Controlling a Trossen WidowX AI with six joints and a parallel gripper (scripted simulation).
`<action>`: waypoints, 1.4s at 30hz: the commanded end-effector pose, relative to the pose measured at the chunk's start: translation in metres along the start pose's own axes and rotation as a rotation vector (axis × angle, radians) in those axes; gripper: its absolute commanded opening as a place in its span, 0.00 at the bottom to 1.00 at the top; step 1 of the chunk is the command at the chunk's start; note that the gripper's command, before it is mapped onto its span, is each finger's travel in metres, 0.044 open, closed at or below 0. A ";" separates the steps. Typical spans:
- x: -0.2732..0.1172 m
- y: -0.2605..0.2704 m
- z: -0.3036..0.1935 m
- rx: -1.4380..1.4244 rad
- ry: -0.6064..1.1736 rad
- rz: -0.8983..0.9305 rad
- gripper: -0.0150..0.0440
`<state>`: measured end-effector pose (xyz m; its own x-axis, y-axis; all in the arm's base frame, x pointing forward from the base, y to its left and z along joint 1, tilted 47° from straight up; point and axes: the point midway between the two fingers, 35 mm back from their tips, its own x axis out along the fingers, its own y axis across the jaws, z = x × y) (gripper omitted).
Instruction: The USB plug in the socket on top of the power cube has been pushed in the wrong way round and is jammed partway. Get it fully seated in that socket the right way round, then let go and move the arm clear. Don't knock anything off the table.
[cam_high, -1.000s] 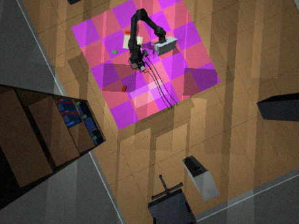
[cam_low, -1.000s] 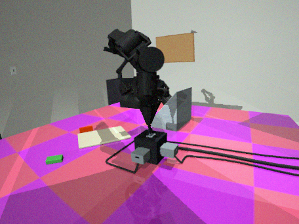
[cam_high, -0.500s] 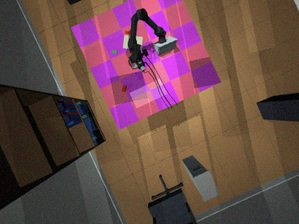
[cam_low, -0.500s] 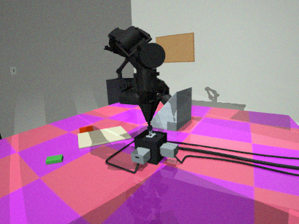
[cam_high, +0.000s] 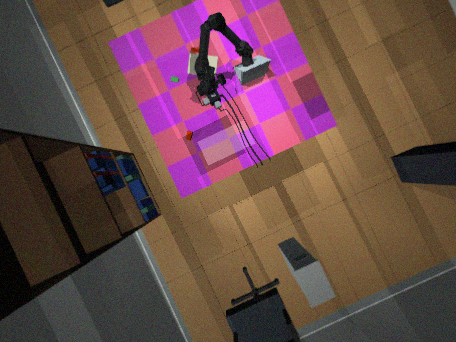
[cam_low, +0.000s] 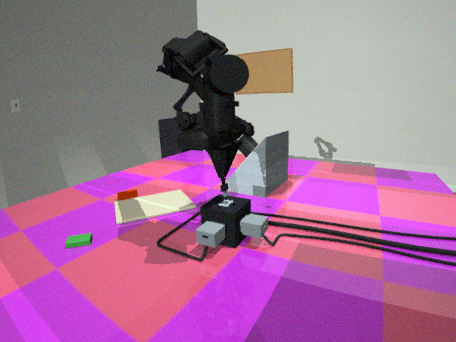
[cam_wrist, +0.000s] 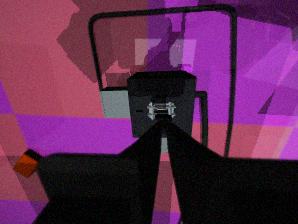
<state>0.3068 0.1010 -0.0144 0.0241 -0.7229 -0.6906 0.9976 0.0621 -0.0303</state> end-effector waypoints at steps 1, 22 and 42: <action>-0.004 0.000 0.000 0.008 0.006 -0.002 0.25; -0.006 0.000 0.000 -0.249 0.001 0.000 0.25; -0.006 0.000 0.000 -0.772 0.000 0.001 0.25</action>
<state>0.3067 0.1056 -0.0100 0.0245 -0.7229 -0.6905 0.7406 0.4771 -0.4732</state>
